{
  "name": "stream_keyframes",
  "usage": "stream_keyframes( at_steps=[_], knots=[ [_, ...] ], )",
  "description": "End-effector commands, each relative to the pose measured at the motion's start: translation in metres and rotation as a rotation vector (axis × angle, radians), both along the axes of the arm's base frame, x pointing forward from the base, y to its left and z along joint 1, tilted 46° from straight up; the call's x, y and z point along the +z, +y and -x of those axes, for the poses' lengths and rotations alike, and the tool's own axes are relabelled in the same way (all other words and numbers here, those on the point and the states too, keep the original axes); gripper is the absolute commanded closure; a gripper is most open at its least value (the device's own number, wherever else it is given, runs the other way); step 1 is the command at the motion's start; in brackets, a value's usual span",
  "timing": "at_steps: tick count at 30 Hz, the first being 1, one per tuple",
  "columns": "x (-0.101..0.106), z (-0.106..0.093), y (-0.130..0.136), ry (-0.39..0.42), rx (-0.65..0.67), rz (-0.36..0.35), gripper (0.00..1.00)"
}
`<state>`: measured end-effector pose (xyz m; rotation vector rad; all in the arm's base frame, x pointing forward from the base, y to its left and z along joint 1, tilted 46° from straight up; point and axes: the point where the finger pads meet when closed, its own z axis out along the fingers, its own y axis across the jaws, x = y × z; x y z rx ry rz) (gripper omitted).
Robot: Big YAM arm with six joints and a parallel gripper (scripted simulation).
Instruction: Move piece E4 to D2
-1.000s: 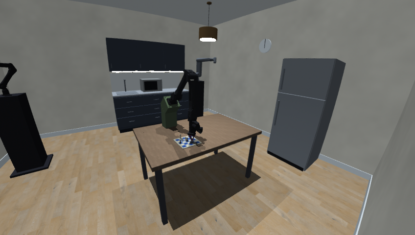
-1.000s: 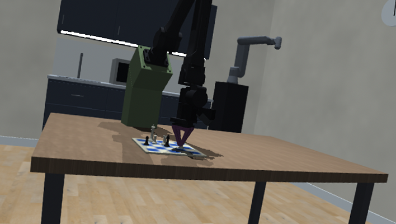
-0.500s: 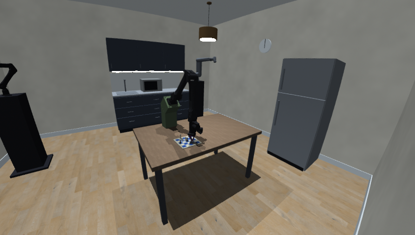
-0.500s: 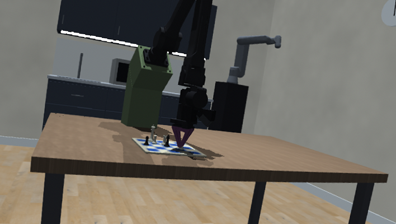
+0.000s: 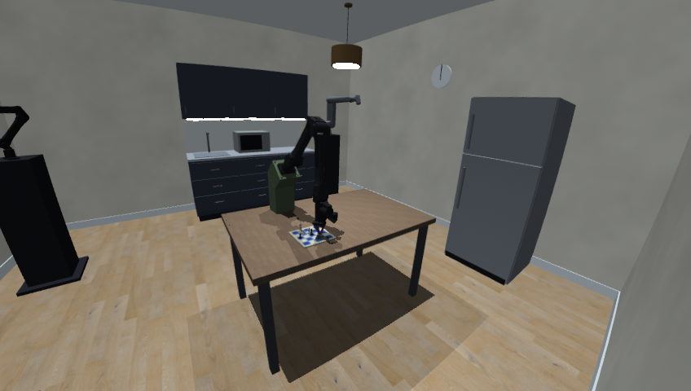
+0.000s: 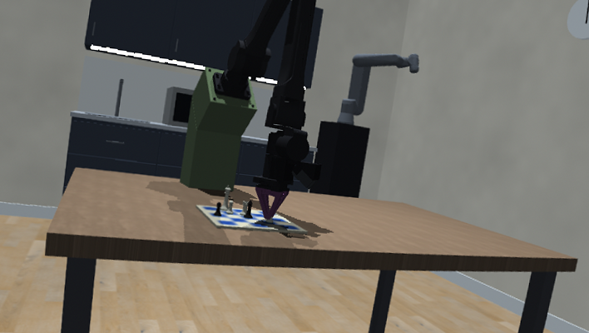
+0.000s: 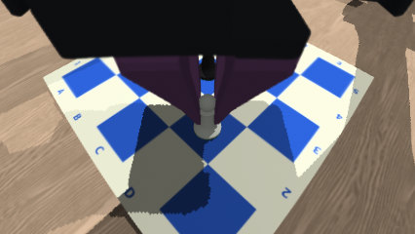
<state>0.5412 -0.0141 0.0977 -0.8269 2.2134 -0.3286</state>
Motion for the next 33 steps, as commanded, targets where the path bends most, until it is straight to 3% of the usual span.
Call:
stream_keyframes(
  at_steps=[1, 26, 27, 29, 30, 32, 33],
  knots=[
    [0.0046, -0.0038, 0.0030, -0.014, -0.001, -0.005, 1.00],
    [0.0046, -0.0038, 0.0030, -0.014, -0.001, -0.005, 1.00],
    [0.0046, -0.0038, 0.0030, -0.014, -0.001, -0.005, 0.93],
    [0.0046, -0.0038, 0.0030, -0.014, -0.001, -0.005, 0.93],
    [0.0046, -0.0038, 0.0030, -0.014, -0.001, -0.005, 0.87],
    [0.0046, -0.0038, 0.0030, -0.014, -0.001, -0.005, 0.87],
    [0.0046, -0.0038, 0.0030, -0.014, -0.001, -0.005, 0.80]
  ],
)
